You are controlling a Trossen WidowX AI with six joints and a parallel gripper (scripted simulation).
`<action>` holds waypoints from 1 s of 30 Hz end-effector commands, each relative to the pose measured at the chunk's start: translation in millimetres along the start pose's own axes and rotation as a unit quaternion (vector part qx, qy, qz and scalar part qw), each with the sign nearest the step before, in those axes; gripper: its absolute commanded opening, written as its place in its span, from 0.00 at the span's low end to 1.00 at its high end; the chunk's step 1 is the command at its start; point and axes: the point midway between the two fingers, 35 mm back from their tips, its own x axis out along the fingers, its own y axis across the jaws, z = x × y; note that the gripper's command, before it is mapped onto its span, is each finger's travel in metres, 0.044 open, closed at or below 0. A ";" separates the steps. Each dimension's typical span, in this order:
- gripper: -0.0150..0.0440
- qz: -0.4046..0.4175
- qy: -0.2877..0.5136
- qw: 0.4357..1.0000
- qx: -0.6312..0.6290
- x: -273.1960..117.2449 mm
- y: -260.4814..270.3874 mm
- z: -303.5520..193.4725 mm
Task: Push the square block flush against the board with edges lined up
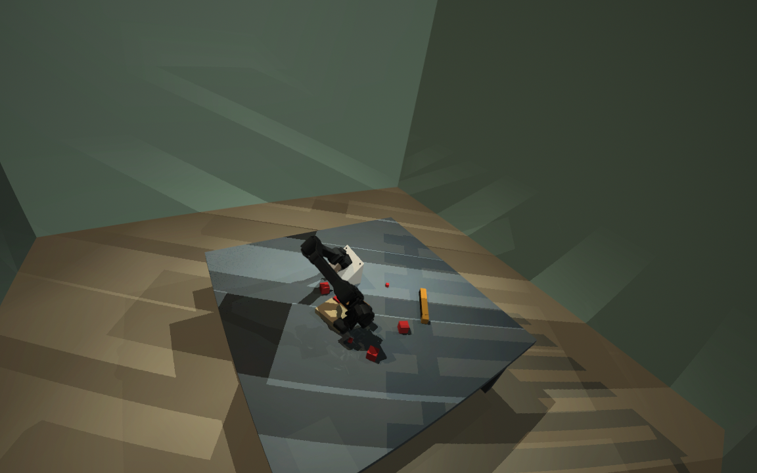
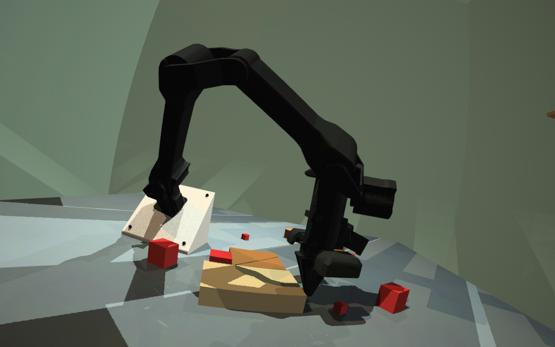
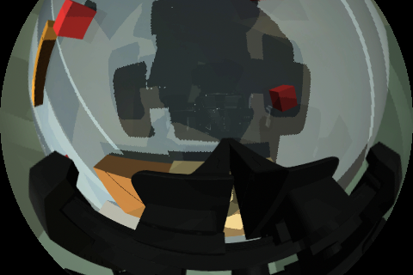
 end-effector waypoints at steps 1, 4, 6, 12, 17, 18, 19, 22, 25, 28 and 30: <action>0.25 0.001 -0.002 1.000 -0.003 0.7 0.5 -5.7; 0.25 0.001 -0.002 1.000 -0.003 0.7 0.4 -10.5; 0.25 0.001 -0.002 1.000 -0.003 0.7 0.4 -13.8; 0.25 0.001 -0.002 1.000 -0.003 0.9 0.5 -21.6; 0.25 0.001 -0.002 1.000 -0.003 0.7 0.0 -16.5; 0.25 0.001 -0.002 1.000 -0.003 0.6 -0.2 -14.9; 0.25 0.001 -0.002 1.000 -0.003 0.6 -0.3 -13.3; 0.25 0.001 -0.002 1.000 -0.003 0.4 -0.7 -8.4; 0.25 0.001 -0.002 1.000 -0.003 0.3 -1.0 -3.5; 0.25 0.001 -0.002 1.000 -0.003 0.2 -1.3 1.3; 0.25 0.001 -0.002 1.000 -0.003 0.2 -1.4 4.5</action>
